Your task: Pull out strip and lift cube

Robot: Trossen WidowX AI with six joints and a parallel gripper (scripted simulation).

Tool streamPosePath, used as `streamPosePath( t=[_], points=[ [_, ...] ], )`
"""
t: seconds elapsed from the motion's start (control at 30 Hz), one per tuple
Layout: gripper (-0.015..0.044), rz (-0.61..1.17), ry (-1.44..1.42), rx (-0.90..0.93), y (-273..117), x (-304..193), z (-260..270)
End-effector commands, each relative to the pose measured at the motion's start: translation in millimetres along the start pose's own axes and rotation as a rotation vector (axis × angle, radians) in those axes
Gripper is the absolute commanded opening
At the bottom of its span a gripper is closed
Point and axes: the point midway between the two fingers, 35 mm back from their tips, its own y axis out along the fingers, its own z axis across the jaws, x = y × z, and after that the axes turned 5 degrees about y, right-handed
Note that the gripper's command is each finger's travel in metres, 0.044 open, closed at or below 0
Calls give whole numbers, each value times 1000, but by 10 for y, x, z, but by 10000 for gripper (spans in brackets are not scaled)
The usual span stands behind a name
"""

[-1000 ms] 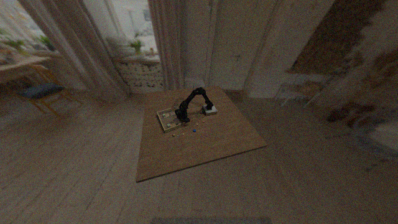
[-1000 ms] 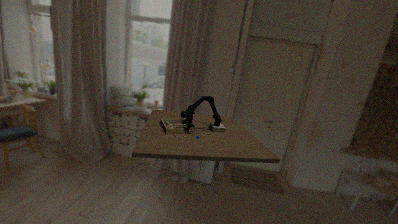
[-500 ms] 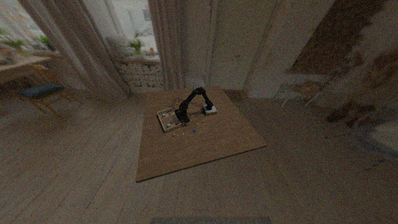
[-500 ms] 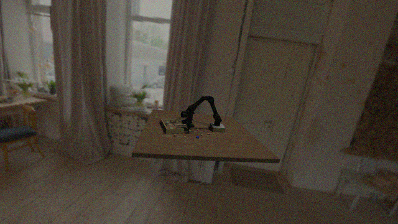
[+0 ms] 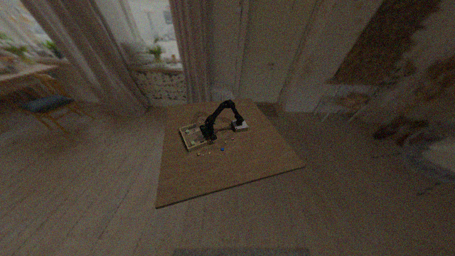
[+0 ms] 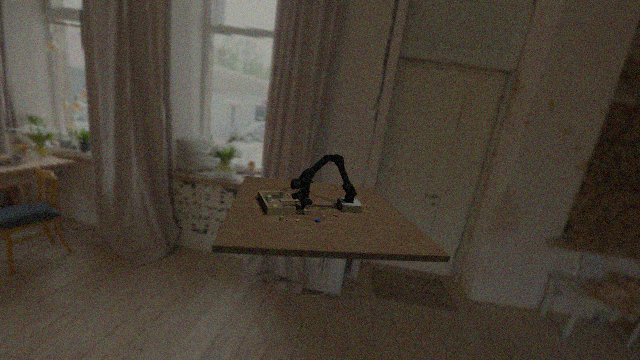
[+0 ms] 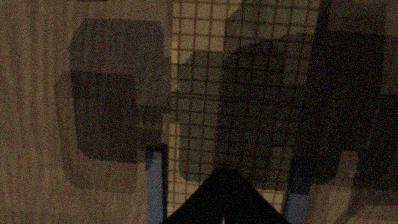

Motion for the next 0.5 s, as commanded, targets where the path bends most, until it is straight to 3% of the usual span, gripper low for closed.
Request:
streamPosePath(
  t=[0.0, 0.47],
  points=[
    [0, 0, 5, -4, 27, 8, -3],
    [0, 2, 5, -4, 34, -134, -15]
  ],
)
